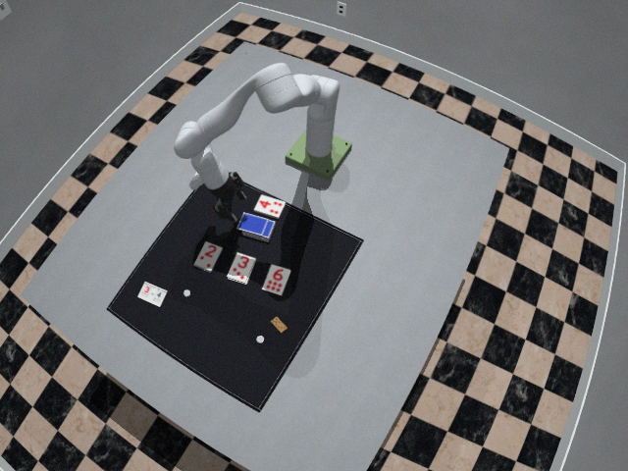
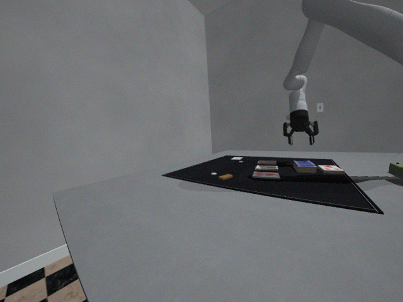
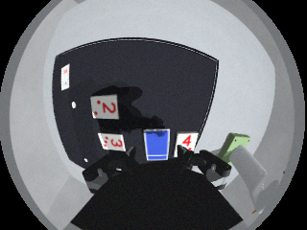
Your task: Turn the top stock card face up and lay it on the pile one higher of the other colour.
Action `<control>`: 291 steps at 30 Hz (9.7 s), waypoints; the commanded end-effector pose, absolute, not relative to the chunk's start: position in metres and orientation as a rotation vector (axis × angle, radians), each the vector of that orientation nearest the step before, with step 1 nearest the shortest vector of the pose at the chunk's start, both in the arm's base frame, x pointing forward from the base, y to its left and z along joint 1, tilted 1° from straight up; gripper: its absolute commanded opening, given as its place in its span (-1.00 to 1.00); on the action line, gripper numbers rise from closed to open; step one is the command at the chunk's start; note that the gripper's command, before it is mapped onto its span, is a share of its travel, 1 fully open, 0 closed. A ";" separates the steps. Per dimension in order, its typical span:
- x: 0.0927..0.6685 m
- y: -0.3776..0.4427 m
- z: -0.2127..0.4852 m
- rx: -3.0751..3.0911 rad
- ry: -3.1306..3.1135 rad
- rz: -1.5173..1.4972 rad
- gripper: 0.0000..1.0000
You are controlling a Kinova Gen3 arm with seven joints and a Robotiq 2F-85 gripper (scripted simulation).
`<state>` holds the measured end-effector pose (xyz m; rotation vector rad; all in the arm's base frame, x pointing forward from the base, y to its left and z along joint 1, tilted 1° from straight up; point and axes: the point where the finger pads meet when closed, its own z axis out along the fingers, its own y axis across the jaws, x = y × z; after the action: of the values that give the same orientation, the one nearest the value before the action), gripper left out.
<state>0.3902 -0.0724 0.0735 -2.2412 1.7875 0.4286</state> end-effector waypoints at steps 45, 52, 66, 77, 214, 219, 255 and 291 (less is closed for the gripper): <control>0.390 -0.080 0.022 -2.212 1.792 0.456 0.69; 0.390 -0.080 0.018 -2.212 1.792 0.456 0.69; 0.390 -0.080 0.017 -2.212 1.792 0.456 0.69; 0.390 -0.080 0.017 -2.212 1.792 0.456 0.69; 0.389 -0.075 0.004 -2.212 1.792 0.456 0.44; 0.389 -0.075 0.004 -2.212 1.792 0.456 0.44; 0.389 -0.075 0.004 -2.212 1.792 0.456 0.43; 0.390 -0.077 0.076 -2.212 1.792 0.456 0.43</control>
<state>0.3863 -0.0780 0.0681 -2.2106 1.8029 0.4710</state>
